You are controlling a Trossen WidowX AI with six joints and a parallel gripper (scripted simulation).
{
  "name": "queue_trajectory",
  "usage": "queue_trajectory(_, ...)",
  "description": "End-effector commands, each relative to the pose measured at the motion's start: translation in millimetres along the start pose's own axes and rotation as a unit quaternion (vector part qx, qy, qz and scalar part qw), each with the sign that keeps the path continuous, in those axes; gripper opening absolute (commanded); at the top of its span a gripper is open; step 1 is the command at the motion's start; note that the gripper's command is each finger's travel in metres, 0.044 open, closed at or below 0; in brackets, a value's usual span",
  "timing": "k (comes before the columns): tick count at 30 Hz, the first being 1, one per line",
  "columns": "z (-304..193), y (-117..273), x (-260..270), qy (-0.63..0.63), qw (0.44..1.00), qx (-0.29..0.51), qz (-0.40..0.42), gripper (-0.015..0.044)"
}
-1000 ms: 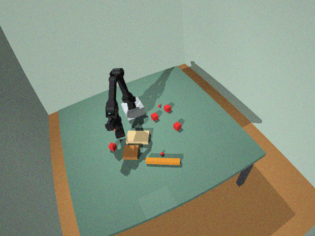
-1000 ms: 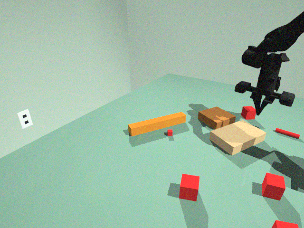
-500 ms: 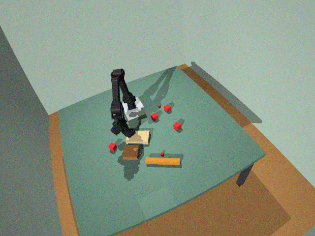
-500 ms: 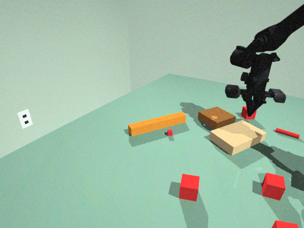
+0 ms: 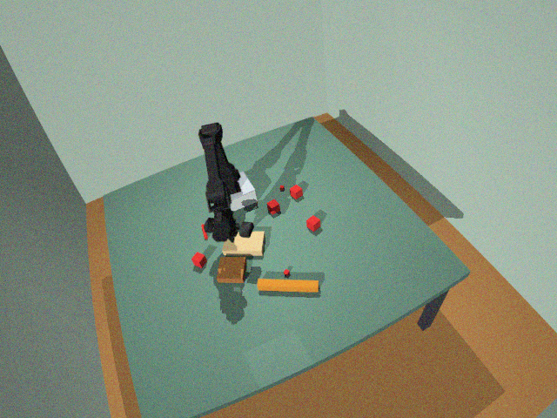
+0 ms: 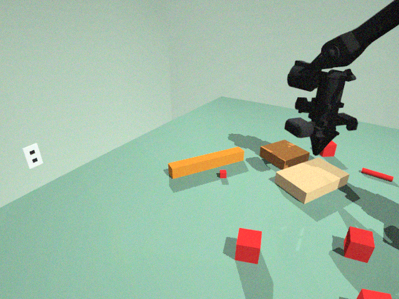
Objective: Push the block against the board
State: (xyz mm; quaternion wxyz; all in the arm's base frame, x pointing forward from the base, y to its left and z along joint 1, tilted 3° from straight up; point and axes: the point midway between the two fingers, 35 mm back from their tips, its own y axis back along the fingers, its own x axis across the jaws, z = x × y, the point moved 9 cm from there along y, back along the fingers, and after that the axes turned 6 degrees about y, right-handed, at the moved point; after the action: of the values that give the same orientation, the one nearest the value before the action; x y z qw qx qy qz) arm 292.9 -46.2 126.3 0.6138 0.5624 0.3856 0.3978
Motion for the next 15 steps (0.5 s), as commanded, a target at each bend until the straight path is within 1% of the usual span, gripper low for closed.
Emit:
queue_trajectory(1,0,-2,10,0.066,0.998,0.004,-0.003,0.0000)
queue_trajectory(8,-2,-2,30,0.186,0.983,0.005,-0.002,0.0000)
queue_trajectory(15,-5,-1,49,0.303,0.953,0.005,0.000,0.0000)
